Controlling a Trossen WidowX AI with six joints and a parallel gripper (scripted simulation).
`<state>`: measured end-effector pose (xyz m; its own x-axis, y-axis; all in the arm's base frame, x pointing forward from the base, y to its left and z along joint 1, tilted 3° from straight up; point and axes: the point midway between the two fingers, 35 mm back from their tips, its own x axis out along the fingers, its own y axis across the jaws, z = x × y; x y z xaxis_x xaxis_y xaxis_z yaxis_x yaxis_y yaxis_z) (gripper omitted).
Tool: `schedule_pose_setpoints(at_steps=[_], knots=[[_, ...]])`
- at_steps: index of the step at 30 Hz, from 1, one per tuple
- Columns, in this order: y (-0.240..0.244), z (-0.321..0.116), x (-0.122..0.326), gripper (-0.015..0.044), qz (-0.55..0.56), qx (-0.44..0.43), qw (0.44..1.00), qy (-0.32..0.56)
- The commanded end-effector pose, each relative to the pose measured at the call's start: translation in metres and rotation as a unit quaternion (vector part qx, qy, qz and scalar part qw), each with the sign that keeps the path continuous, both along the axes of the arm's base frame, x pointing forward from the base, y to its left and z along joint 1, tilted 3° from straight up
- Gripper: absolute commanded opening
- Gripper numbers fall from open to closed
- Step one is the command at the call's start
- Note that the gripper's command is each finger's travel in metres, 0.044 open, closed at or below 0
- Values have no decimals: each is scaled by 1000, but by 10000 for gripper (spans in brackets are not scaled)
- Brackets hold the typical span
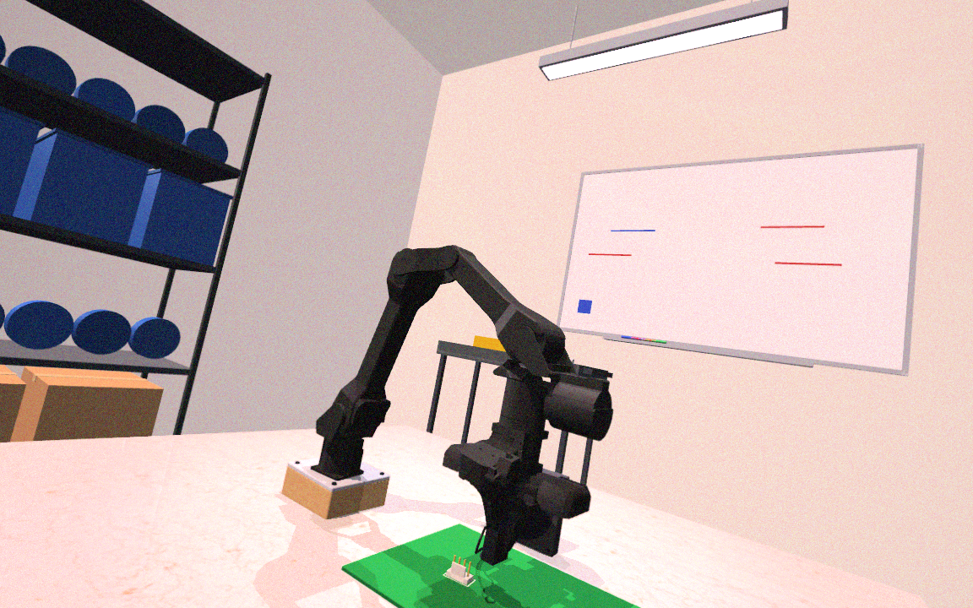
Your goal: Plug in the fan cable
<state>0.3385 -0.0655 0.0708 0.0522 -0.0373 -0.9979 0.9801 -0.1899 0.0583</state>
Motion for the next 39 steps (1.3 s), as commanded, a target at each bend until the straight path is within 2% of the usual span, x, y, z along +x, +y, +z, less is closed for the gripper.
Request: schedule_pose_setpoints(at_steps=[1, 10, 20, 29, 39], knots=[[0, 4, -3, 0, 71, -7, 997, -4], [3, 3, -13, 0, 225, -16, 974, 3], [5, 1, -23, 0, 390, -25, 920, 11], [7, 0, -32, 0, 529, -33, 848, 17], [10, -2, -43, 0, 667, -40, 743, 23]])
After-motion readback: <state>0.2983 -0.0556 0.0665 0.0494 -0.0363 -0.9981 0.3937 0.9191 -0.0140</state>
